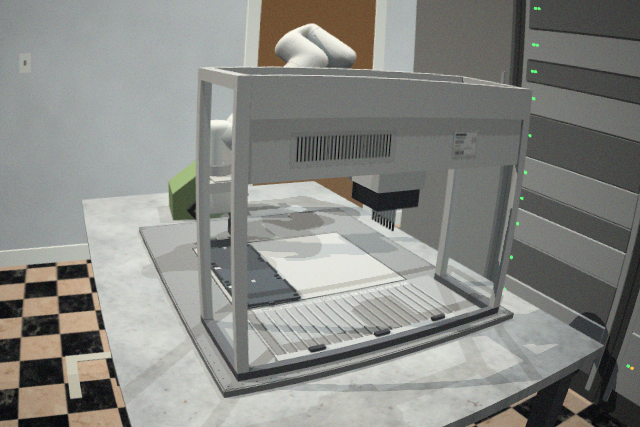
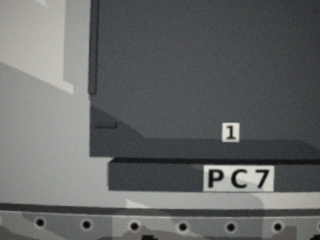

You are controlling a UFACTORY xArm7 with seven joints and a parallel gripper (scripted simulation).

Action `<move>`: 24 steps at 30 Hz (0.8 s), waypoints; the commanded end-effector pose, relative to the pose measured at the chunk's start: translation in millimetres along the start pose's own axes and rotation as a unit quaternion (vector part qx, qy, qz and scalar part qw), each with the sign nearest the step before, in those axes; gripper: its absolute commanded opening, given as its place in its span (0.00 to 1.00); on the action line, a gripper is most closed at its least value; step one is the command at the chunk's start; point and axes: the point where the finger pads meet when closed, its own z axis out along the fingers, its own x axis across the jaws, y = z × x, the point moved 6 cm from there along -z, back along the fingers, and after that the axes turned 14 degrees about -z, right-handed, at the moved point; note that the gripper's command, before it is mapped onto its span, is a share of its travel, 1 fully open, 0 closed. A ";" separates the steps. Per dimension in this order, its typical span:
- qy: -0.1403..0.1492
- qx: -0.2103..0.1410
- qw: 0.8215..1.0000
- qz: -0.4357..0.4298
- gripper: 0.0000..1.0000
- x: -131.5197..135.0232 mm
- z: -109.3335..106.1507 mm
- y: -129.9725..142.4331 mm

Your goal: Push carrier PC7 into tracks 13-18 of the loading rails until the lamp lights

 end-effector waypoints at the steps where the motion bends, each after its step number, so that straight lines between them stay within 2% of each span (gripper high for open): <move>1: 0.002 0.001 1.000 0.000 0.82 1.3 1.2 -0.2; 24: 0.002 0.001 1.000 0.000 0.82 1.3 10.5 -0.2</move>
